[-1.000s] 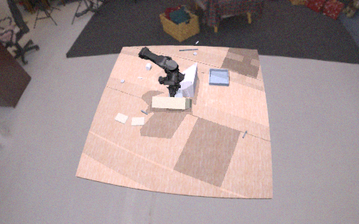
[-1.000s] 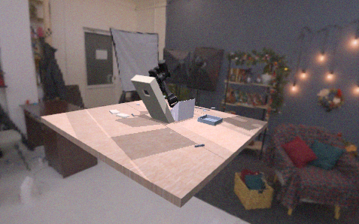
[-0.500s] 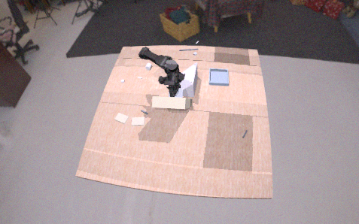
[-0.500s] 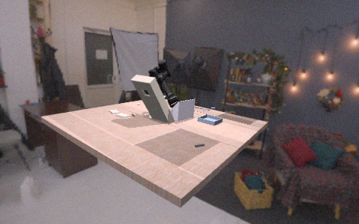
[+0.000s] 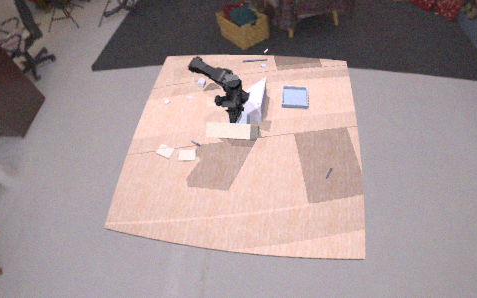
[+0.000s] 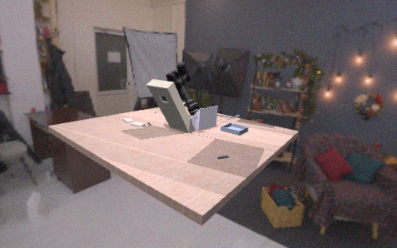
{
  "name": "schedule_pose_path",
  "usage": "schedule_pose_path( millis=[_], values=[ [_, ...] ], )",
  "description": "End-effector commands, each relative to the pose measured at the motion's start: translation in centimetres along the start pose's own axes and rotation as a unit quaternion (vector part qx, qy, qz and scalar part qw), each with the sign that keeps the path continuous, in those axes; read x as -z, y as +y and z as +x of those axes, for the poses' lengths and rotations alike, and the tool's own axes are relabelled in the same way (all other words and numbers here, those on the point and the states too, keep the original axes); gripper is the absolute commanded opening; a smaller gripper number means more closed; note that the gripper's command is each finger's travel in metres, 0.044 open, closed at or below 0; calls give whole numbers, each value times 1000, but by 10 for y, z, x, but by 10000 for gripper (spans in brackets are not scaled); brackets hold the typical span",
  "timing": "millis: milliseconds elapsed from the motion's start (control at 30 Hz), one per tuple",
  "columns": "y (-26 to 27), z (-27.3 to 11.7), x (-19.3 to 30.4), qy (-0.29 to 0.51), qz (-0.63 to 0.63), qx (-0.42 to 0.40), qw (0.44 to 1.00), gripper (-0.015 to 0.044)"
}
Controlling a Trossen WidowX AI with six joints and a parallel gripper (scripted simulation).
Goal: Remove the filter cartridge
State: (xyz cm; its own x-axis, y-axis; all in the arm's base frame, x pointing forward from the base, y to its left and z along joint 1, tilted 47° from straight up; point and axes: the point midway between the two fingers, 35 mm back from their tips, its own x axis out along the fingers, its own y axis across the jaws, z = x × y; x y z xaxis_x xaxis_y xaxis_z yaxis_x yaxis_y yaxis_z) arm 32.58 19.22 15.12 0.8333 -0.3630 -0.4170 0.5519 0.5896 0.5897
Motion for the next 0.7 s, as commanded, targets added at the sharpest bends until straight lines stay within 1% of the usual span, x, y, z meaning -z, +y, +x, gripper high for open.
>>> schedule_pose_path(
  millis=[0, 600, 667],
  values=[
    [1, 9, 0, 4, 10, 6, 1000, 0],
    [1, 9, 0, 4, 10, 6, 1000, 0],
    [0, -3, 1, 1, 0, 1, 1000, 0]
  ],
)
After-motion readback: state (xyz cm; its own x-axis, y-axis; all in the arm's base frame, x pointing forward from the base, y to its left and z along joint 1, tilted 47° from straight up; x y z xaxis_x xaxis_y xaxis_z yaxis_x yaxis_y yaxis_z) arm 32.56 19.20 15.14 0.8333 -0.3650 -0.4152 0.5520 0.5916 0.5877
